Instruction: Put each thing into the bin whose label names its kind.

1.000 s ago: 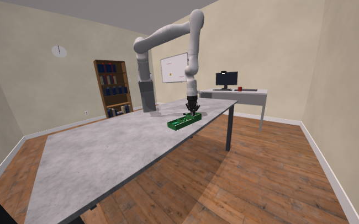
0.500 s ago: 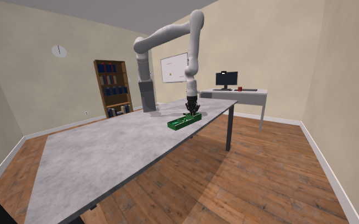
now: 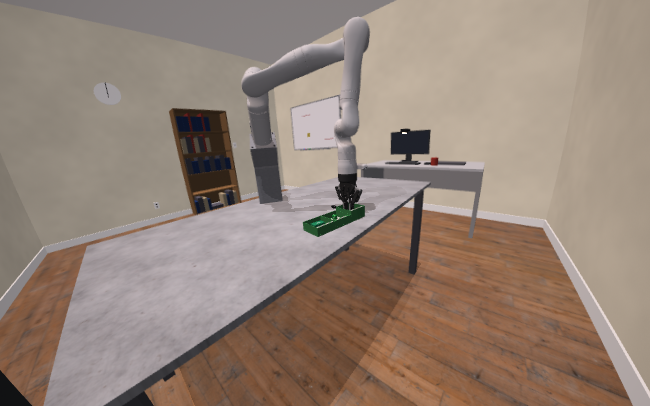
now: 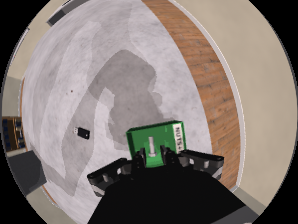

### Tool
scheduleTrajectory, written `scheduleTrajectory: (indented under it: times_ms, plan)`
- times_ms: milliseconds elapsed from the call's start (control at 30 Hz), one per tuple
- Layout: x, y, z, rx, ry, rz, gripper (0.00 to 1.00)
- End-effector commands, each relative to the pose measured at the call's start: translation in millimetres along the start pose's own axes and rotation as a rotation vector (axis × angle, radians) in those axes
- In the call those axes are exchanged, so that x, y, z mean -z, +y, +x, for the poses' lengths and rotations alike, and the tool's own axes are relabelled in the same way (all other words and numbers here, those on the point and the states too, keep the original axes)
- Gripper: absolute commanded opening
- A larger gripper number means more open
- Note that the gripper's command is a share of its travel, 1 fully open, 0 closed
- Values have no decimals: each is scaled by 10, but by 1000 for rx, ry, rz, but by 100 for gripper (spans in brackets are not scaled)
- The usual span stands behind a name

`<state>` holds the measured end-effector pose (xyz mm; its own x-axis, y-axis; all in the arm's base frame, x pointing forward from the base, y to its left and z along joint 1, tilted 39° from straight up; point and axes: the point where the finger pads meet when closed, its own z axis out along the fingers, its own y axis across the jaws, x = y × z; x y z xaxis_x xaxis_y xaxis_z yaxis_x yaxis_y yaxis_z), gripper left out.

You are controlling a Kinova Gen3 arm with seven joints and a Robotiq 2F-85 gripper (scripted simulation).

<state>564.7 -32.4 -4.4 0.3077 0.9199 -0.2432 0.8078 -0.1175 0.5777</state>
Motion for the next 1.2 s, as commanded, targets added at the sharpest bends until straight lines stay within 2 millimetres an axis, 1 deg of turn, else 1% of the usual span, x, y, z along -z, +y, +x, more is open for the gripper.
scheduleTrajectory:
  times_ms: [0,67,733,867,900,1167]
  plan:
    - [45,9,13,-1,3,-2,27]
    - [45,9,13,-1,3,-2,27]
    - [285,8,12,-1,3,-2,27]
    - [485,7,12,-1,3,-2,27]
    - [505,7,12,-1,3,-2,27]
    - [505,7,12,-1,3,-2,27]
